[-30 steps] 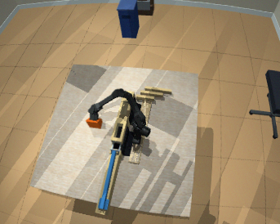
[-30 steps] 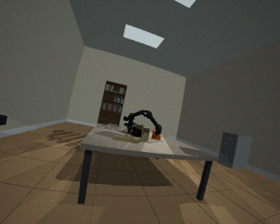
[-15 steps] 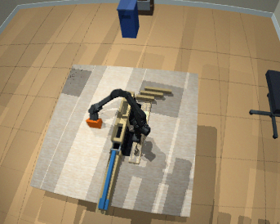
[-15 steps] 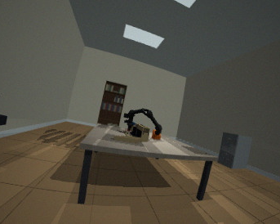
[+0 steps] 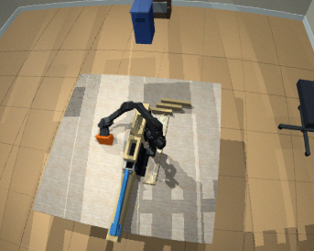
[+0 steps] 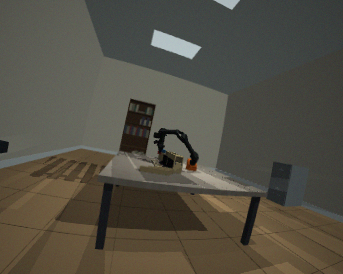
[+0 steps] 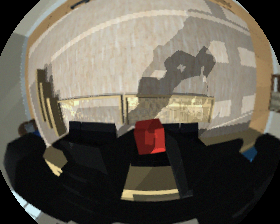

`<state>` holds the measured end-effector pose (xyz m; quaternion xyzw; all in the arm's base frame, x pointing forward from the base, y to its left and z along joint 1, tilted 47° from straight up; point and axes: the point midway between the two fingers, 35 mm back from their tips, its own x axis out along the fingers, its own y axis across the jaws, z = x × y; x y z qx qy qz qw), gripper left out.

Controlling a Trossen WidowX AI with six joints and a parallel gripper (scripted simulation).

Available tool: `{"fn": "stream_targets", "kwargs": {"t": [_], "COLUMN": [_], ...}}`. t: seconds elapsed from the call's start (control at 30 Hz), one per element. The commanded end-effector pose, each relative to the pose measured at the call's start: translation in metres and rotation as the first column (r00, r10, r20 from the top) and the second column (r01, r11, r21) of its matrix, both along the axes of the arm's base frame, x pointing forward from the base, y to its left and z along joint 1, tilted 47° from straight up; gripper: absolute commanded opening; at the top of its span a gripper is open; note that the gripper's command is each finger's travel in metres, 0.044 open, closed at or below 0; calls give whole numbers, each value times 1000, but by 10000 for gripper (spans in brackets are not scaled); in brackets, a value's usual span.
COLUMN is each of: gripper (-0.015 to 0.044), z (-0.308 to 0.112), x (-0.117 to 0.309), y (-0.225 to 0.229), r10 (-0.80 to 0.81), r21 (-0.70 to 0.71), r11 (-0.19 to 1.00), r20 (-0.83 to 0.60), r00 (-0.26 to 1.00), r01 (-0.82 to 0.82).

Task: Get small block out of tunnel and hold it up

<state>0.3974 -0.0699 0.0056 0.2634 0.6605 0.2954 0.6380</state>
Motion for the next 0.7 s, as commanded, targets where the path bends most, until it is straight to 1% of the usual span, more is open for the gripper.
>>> {"fn": "stream_targets", "kwargs": {"t": [0.0,0.13,0.3,0.5,0.57,0.67], "gripper": [0,0,0,0,0,0], "z": [14,11,27,52,58,59], "x": [-2,0,5,1,-1,-2], "y": [-14,-10,-15,-16,-16,-16], "r10": [5,-24,-171,-324,-352,-355], "r21": [-1,-4,-15,32,50,52], "r11": [1000,1000,984,943,933,931], "r20": [3,19,151,310,342,346], "r00": [1000,1000,974,894,871,868], "r01": [-5,24,176,330,357,360]}}
